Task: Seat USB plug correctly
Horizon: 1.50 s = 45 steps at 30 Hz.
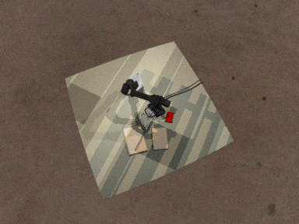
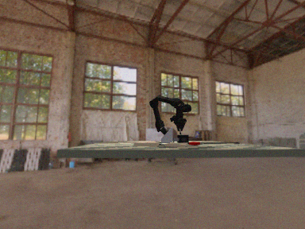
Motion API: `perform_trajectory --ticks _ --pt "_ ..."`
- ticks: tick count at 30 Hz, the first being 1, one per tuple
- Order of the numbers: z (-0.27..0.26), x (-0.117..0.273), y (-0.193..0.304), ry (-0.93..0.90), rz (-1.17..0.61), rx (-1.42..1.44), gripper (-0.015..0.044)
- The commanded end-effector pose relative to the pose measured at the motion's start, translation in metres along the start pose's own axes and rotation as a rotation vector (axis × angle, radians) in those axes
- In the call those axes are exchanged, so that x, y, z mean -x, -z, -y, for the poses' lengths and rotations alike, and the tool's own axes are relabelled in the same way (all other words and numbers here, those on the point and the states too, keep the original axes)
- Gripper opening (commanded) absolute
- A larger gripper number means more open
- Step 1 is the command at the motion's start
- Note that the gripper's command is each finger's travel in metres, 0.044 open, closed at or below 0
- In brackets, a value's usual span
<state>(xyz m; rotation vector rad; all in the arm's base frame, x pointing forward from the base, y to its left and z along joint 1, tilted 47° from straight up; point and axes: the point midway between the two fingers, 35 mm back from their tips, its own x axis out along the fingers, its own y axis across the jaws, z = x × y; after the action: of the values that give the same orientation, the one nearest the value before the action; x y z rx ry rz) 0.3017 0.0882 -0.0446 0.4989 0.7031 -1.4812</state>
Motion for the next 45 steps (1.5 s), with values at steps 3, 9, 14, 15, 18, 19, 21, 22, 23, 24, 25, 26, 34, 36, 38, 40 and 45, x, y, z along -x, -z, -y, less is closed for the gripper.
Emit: perform_trajectory --ticks 3,9,14,15,18,19,21,22,23,24,25,26,34,36,38,40,45 --pt "-0.0003 0.0002 0.0 -0.001 0.0 -0.001 0.0309" --pt "-0.0003 0.0002 0.0 -0.001 0.0 -0.001 0.0151" --pt "-0.0003 0.0002 0.0 -0.001 0.0 -0.001 0.002" --pt "-0.0003 0.0002 0.0 -0.001 0.0 -0.001 0.0013" --pt "-0.0003 0.0002 0.0 -0.001 0.0 -0.001 0.0" --pt "-0.0003 0.0002 0.0 -0.001 0.0 -0.001 0.0" --pt "-0.0003 0.0002 0.0 -0.001 0.0 -0.001 0.0" --pt "-0.0003 0.0002 0.0 -0.001 0.0 -0.001 0.0" --pt "-0.0003 0.0002 0.0 -0.001 0.0 -0.001 0.0" --pt "-0.0003 0.0002 0.0 -0.001 0.0 -0.001 0.0" --pt "-0.0003 0.0002 0.0 -0.001 0.0 -0.001 0.0" --pt "-0.0003 0.0002 0.0 -0.001 0.0 -0.001 0.0" --pt "-0.0002 0.0004 0.0 -0.001 0.0 -0.001 0.0" --pt "-0.0002 0.0017 0.0 -0.001 0.0 -0.001 0.0" --pt "-0.0002 0.0031 0.0 -0.001 0.0 -0.001 0.0" --pt "-0.0002 0.0044 0.0 -0.001 0.0 0.0 0.0" --pt "-0.0002 0.0077 0.0001 -0.001 0.0 0.0 0.0"
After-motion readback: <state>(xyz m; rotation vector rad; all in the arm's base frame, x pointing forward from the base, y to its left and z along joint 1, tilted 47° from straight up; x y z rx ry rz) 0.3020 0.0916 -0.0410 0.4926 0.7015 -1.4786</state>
